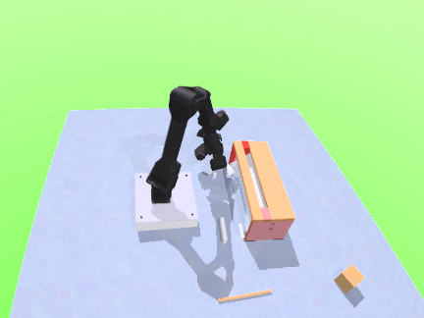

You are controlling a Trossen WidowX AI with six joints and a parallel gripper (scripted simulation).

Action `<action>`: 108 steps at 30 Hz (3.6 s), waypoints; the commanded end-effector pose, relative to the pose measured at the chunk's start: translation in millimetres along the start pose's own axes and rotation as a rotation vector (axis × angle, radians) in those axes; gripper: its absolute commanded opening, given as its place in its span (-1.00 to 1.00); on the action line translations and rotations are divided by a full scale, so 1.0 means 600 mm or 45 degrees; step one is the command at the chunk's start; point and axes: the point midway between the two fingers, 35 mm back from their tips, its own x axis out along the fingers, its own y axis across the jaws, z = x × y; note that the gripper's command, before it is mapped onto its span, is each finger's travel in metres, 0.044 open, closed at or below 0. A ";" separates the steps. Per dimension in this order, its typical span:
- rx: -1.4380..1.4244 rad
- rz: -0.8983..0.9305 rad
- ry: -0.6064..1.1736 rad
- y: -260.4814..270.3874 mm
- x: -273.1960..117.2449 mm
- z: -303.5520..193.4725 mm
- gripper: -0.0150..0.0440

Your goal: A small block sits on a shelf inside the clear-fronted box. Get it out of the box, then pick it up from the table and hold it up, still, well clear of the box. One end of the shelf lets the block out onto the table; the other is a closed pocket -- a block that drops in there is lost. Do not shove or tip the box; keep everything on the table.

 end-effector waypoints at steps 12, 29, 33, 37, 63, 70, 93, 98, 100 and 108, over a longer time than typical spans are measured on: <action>0.000 -0.001 0.000 -0.001 -0.095 -0.043 -0.49; -0.294 -0.150 -0.006 0.039 -0.169 -0.066 -0.49; -0.384 -0.195 0.006 0.052 -0.191 -0.069 -0.49; -0.474 -0.239 0.023 0.065 -0.212 -0.071 -0.49; -0.716 -0.347 0.097 0.100 -0.266 -0.068 -0.49; -0.716 -0.347 0.097 0.100 -0.266 -0.068 -0.49; -0.716 -0.347 0.097 0.100 -0.266 -0.068 -0.49; -0.716 -0.347 0.097 0.100 -0.266 -0.068 -0.49; -0.716 -0.347 0.097 0.100 -0.266 -0.068 -0.49; -0.716 -0.347 0.097 0.100 -0.266 -0.068 -0.49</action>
